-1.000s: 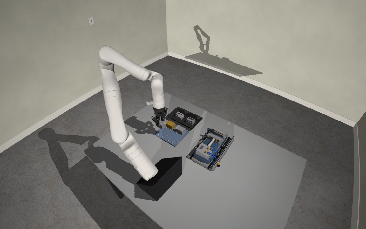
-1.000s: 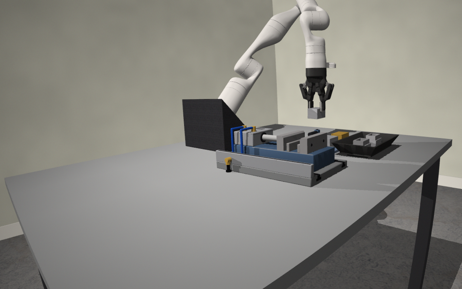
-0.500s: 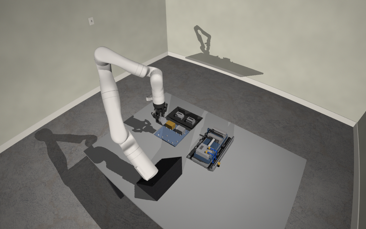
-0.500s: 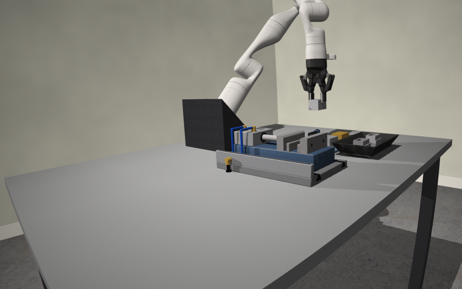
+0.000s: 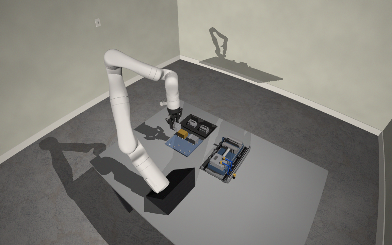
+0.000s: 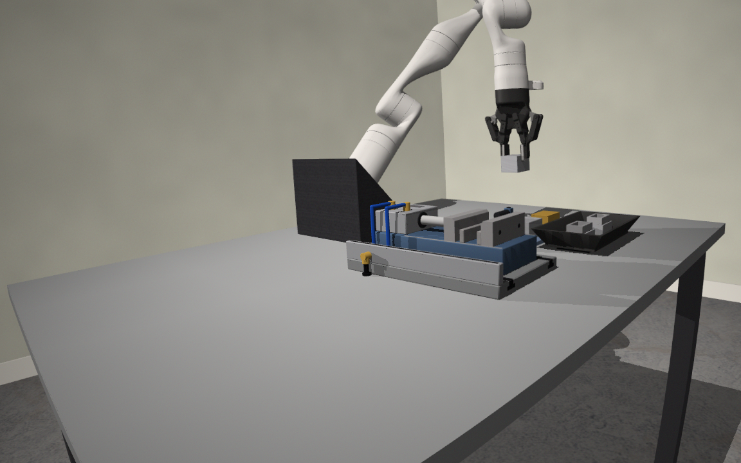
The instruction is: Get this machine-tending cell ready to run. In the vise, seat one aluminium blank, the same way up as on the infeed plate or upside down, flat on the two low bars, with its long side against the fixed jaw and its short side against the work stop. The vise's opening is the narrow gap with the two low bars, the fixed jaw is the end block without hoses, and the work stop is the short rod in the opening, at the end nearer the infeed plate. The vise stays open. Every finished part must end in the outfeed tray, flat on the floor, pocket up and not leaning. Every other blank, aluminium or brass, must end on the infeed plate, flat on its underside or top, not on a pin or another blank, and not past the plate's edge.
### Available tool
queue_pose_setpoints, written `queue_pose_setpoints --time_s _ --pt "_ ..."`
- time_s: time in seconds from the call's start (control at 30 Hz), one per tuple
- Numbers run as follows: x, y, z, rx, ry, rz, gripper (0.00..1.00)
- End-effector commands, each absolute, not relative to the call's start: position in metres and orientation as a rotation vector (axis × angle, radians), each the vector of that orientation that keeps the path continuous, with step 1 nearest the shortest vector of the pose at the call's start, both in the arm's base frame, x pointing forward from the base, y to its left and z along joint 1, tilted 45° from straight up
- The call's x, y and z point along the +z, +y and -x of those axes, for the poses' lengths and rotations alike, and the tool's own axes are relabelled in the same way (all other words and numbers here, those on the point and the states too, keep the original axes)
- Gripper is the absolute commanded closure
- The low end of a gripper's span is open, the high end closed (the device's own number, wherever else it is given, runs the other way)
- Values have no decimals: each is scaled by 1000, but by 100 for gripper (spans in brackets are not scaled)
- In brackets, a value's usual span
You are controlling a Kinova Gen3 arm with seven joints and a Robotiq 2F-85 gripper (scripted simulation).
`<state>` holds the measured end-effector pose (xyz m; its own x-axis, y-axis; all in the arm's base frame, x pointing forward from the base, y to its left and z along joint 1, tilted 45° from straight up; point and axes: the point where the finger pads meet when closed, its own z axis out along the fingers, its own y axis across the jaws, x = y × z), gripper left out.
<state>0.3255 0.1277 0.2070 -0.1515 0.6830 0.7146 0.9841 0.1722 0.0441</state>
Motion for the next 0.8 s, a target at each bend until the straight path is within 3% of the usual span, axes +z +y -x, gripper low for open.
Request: queue_pose_setpoints --time_s 0.0,0.33,0.77 --pt "200 116 -348 -730 -1885 1569 100" --pt "153 55 -432 -794 -1879 1547 100" --pt "66 -18 -486 -777 -1886 1562 100"
